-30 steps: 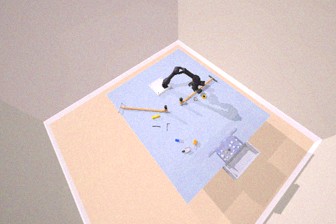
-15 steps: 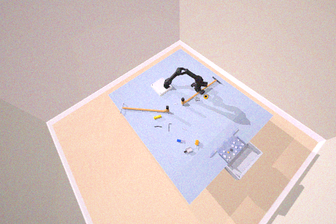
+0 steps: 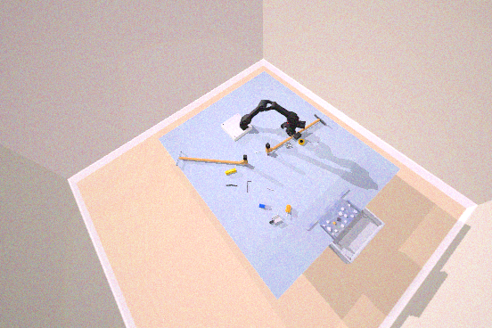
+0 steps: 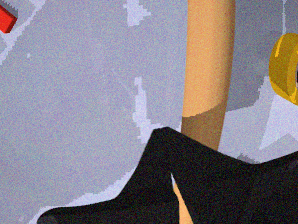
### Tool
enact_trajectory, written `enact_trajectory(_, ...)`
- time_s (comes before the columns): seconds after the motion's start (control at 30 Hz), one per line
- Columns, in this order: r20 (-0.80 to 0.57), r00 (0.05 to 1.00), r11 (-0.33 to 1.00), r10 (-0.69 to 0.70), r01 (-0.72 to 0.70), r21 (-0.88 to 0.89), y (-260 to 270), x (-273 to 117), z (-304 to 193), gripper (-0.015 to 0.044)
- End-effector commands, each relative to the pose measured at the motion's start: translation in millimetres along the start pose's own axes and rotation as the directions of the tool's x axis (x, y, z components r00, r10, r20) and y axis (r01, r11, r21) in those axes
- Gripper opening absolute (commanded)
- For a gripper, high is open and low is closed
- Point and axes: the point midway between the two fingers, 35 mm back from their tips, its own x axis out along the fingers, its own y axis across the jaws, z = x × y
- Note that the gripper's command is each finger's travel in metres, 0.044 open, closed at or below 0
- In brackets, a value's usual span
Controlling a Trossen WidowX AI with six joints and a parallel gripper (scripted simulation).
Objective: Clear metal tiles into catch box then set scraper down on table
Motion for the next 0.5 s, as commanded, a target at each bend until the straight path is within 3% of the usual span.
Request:
enact_trajectory(0.0, 0.005, 1.0, 1.0, -0.006, 0.006, -0.005, -7, 0, 1, 0.0)
enact_trajectory(0.47, 0.004, 1.0, 1.0, -0.007, 0.007, -0.005, -21, 1, -1, 0.0)
